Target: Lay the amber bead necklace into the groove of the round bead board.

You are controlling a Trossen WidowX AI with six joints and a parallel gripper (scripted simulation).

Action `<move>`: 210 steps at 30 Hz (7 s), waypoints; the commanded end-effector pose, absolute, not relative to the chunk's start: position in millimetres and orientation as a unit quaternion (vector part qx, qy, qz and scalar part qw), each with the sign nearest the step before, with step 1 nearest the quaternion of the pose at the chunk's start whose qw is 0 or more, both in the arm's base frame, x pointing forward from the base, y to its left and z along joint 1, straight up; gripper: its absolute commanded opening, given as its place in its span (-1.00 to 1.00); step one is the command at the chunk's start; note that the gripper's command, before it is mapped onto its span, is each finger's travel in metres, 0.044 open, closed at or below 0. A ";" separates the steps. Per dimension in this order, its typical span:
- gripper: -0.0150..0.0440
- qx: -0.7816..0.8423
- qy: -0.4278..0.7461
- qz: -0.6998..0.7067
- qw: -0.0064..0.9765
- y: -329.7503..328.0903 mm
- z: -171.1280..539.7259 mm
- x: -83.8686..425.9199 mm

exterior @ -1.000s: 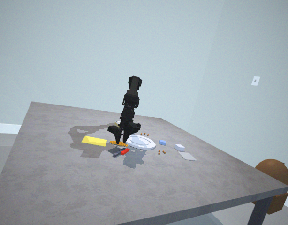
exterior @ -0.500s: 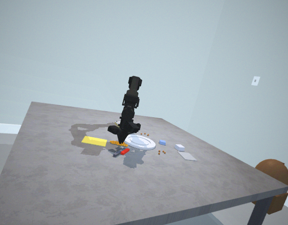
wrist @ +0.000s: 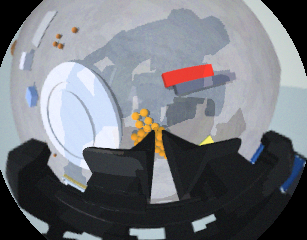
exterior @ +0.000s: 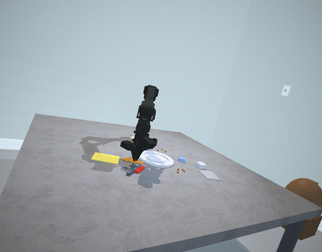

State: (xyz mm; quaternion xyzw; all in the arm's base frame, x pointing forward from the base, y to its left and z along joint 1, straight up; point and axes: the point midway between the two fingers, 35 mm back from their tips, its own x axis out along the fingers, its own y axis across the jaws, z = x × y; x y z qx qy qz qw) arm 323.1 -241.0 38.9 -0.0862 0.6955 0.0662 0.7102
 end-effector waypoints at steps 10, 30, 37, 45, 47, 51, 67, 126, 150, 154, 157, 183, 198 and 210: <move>-0.49 -0.084 0.695 0.066 0.711 -240.4 59.5 323.2; -0.49 -0.083 0.694 0.067 0.712 -202.4 64.2 322.4; -0.49 -0.082 0.694 0.068 0.712 -179.9 63.7 319.5; -0.49 -0.081 0.694 0.069 0.712 -154.9 62.3 314.2; -0.49 -0.081 0.694 0.069 0.712 -148.7 61.8 312.5; -0.49 -0.081 0.694 0.069 0.712 -136.7 60.8 308.8; -0.49 -0.080 0.694 0.069 0.712 -129.7 45.2 306.6; 1.00 -0.080 0.694 0.069 0.712 -129.4 59.9 303.9; -0.08 0.497 0.493 -0.494 0.515 -183.9 79.9 302.4; -0.08 0.497 0.493 -0.494 0.515 -183.9 79.9 302.4; -0.08 0.497 0.493 -0.494 0.515 -183.9 79.9 302.4; -0.08 0.495 0.492 -0.493 0.519 -185.0 64.8 303.4; -0.08 0.497 0.493 -0.494 0.515 -184.5 40.9 303.3; -0.49 0.495 0.494 -0.494 0.517 -184.9 42.6 302.7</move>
